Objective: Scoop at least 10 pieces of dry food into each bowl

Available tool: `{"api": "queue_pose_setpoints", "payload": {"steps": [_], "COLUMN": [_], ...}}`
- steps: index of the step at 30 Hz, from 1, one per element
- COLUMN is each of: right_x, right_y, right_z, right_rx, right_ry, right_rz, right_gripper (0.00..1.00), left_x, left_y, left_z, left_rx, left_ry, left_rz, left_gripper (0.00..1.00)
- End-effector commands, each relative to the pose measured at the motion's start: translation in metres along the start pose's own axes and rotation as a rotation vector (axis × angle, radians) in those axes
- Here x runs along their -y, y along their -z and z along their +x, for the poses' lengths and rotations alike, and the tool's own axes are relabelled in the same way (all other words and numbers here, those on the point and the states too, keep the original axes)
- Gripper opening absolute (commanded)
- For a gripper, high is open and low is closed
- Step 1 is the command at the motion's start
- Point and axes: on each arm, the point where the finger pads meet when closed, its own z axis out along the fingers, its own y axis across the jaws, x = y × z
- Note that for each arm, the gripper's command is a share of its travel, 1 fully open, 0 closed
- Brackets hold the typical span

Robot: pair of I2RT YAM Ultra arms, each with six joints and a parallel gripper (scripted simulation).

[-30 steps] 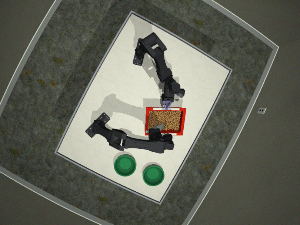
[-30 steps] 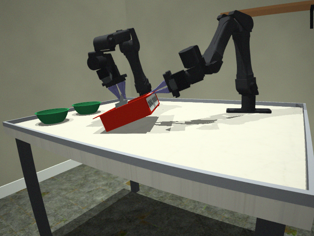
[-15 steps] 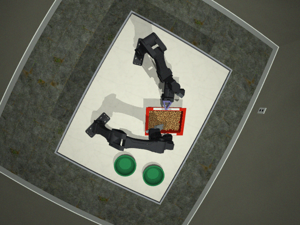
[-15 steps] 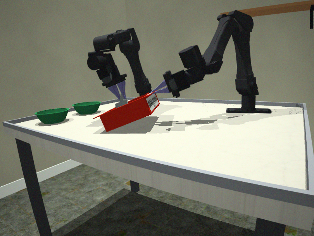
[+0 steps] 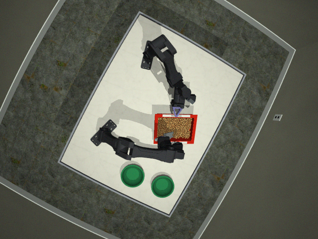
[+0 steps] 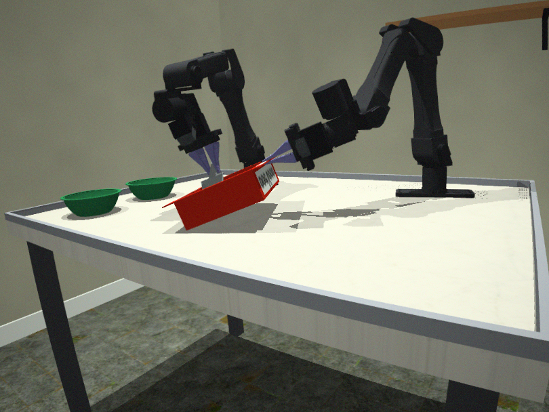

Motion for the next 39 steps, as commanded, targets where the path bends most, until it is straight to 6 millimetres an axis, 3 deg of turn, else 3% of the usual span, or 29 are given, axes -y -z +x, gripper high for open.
{"api": "queue_pose_setpoints", "payload": {"steps": [1, 31, 34, 36, 39], "right_x": [-0.002, -0.009, -0.011, -0.010, -0.010], "right_y": [0.009, -0.008, 0.012, -0.010, -0.008], "right_z": [-0.008, -0.035, -0.043, -0.034, -0.035], "right_rx": [0.070, 0.197, 0.234, 0.206, 0.207], "right_ry": [0.002, 0.021, 0.049, 0.020, 0.024], "right_rz": [0.005, -0.012, 0.000, -0.013, -0.011], "right_gripper": [0.00, 0.00, 0.00, 0.00, 0.00], "left_x": [0.054, 0.054, 0.054, 0.054, 0.054], "left_y": [0.007, 0.007, 0.007, 0.007, 0.007], "left_z": [-0.010, -0.010, -0.010, -0.010, -0.010], "left_rx": [0.028, 0.028, 0.028, 0.028, 0.028], "left_ry": [-0.119, -0.119, -0.119, -0.119, -0.119], "left_rz": [0.120, 0.120, 0.120, 0.120, 0.120], "left_gripper": [0.00, 0.00, 0.00, 0.00, 0.00]}}
